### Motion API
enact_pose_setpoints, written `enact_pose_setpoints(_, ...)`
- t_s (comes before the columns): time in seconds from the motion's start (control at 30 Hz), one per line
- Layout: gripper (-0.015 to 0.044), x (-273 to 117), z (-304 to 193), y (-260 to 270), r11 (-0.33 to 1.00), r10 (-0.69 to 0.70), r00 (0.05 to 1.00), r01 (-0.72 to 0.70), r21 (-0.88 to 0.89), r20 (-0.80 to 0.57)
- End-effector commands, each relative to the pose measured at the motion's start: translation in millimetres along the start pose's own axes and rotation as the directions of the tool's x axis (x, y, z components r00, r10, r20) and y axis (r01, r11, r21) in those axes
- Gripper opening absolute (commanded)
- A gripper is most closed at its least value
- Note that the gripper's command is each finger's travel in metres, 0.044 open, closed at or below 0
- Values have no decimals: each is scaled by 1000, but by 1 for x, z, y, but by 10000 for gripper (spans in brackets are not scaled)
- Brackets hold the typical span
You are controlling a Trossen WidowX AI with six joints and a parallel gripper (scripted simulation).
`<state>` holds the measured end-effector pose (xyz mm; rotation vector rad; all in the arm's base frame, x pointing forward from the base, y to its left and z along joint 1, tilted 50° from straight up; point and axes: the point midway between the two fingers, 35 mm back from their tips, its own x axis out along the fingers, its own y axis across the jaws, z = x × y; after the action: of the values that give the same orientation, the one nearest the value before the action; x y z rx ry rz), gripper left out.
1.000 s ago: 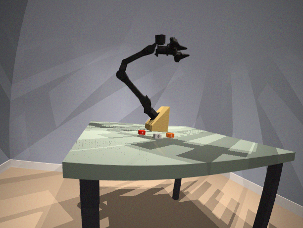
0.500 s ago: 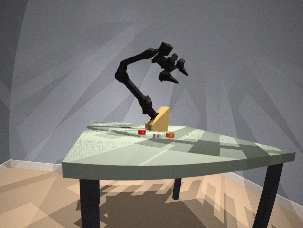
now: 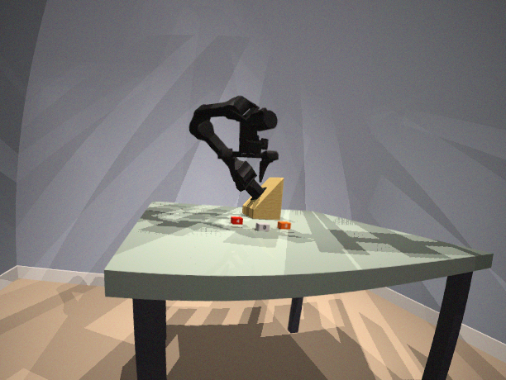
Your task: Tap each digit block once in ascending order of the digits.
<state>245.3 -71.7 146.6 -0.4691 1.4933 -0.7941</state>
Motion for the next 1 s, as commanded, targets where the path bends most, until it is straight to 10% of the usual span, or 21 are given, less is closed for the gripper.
enact_pose_setpoints(0.0,400,8,-8,-15,998,-60,997,58,-34,-44)
enact_pose_setpoints(0.97,400,10,32,50,998,-53,998,52,-33,-42)
